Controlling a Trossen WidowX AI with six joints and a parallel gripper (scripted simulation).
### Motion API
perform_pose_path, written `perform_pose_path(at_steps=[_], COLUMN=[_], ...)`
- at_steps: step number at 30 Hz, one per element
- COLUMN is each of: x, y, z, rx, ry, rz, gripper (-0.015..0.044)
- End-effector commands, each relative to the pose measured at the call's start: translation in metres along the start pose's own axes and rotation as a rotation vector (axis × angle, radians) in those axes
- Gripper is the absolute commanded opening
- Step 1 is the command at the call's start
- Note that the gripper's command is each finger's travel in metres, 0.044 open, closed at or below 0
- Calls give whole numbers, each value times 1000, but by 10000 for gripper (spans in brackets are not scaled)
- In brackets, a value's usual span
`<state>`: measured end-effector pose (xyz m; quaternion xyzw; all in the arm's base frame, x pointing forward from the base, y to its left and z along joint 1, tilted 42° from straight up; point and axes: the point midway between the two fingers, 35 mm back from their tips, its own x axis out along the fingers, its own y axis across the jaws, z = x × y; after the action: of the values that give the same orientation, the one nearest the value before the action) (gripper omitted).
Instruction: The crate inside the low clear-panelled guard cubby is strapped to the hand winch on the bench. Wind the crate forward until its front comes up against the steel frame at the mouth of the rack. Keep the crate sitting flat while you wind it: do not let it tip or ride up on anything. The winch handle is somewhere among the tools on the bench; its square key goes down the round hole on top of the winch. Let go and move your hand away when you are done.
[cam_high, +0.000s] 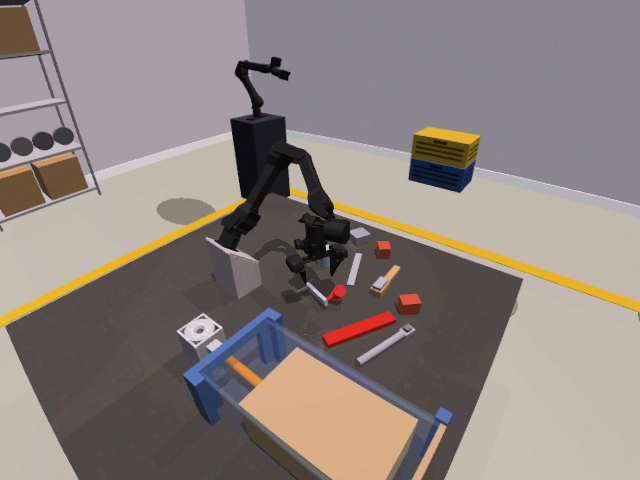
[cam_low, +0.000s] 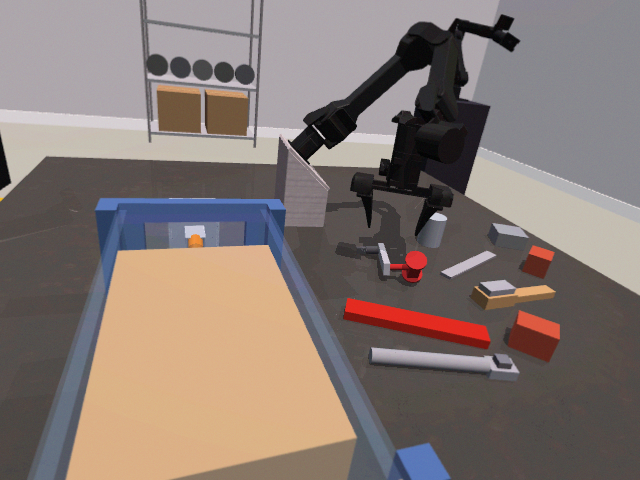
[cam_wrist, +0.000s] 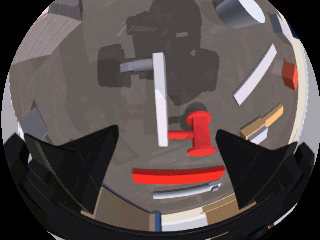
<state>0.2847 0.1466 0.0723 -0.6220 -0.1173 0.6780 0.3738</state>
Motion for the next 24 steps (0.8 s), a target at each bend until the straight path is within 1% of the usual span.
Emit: perform_pose_path(at_steps=[1,8,18,24], x=[19,20,62,65], y=[5,5,6,6], z=[14,14,10,10], rx=[-134,-134,-134,-134], ry=[-73,-73,-73,-73], rz=[2,2,1,1], gripper=[440,440,440,440])
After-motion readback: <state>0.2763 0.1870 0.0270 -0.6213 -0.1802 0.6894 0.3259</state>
